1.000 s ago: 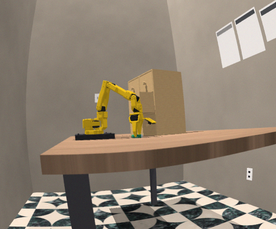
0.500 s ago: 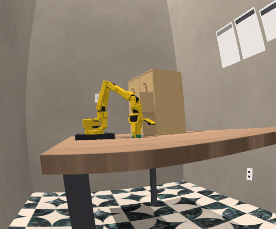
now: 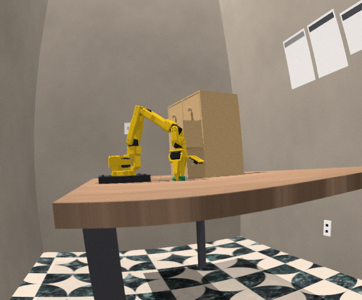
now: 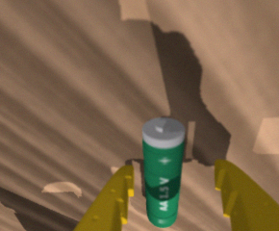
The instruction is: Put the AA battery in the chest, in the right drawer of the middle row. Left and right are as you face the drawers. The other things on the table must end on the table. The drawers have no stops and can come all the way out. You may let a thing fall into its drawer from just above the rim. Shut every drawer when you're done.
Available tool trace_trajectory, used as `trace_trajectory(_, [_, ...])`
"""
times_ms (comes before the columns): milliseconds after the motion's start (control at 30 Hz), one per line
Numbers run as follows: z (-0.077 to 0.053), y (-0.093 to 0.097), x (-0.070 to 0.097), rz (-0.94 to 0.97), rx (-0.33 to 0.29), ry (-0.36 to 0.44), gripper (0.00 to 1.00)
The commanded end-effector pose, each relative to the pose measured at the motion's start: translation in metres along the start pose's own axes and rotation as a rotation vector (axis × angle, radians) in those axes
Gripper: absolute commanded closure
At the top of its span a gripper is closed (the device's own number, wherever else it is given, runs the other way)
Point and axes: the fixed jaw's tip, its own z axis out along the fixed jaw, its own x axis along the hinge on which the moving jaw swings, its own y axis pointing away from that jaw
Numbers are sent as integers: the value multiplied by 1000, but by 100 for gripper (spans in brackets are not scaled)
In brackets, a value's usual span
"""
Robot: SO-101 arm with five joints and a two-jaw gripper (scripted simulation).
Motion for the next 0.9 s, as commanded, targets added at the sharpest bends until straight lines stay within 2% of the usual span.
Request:
trace_trajectory(0, [4, -1, 4, 7, 0, 19, 80])
trace_trajectory(867, [4, -1, 4, 7, 0, 19, 92])
